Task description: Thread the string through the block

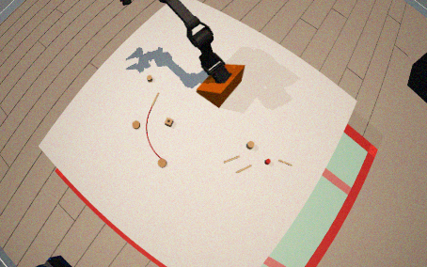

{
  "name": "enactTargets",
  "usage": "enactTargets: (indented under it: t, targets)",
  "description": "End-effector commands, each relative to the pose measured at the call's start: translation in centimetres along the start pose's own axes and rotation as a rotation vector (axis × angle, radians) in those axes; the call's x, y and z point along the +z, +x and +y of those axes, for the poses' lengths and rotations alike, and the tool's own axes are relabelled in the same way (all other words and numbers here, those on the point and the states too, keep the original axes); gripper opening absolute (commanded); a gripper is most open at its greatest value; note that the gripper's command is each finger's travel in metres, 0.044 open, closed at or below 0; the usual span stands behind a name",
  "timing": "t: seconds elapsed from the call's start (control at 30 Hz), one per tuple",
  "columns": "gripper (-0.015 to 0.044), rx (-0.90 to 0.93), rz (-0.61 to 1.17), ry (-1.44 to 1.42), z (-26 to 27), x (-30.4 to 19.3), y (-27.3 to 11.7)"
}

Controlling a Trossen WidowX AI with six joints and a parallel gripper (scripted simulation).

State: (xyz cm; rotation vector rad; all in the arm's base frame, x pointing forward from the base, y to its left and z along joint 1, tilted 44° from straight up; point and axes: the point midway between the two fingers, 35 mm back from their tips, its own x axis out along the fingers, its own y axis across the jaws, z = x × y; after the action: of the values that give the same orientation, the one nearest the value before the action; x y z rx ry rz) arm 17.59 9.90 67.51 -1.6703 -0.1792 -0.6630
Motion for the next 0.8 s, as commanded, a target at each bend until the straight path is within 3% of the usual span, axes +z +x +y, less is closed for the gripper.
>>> enactTargets:
  t: [0.0,0.17,0.47,0.77]
  targets:
    - [0.0426,0.000,0.000,0.000,0.0,0.0,0.0]
    - [0.0440,-0.033,-0.005,0.054,-0.9,-1.6,-0.4]
    - [0.0440,-0.184,-0.005,0.393,-3.1,-11.7,-1.6]
    - [0.0440,-0.248,0.080,0.635,-0.5,-20.7,-0.5]
